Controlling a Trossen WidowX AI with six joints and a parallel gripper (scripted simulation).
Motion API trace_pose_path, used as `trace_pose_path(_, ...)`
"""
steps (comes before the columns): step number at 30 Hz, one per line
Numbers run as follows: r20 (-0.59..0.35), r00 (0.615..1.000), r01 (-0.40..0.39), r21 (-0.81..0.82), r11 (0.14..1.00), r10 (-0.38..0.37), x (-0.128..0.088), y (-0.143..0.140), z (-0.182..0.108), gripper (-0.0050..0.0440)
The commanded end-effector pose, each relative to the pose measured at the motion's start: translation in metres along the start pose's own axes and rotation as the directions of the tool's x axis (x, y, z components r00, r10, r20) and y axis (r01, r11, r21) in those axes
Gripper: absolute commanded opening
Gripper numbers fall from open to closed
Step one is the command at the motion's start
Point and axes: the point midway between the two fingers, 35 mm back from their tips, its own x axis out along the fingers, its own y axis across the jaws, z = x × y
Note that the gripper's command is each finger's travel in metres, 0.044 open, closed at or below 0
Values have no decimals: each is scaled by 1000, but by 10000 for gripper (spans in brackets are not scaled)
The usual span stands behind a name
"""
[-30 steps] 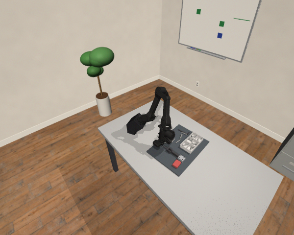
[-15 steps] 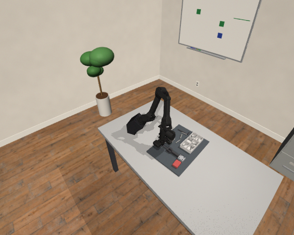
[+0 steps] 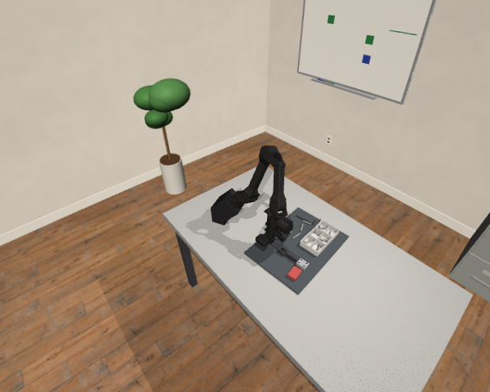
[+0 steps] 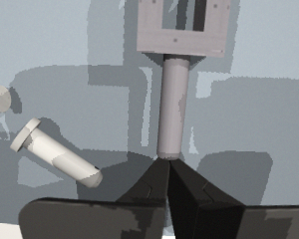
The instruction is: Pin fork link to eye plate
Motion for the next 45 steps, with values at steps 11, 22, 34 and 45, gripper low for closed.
trace_pose_path(11,5,1000,2,1,1000,-2,0,0,7,0)
trace_pose_path(22,5,1000,2,1,1000,-2,1,0,11,0)
trace_pose_path(34,5,1000,2,1,1000,-2,1,0,15,0)
trace_pose_path(45,5,1000,2,1,1000,-2,2,0,18,0)
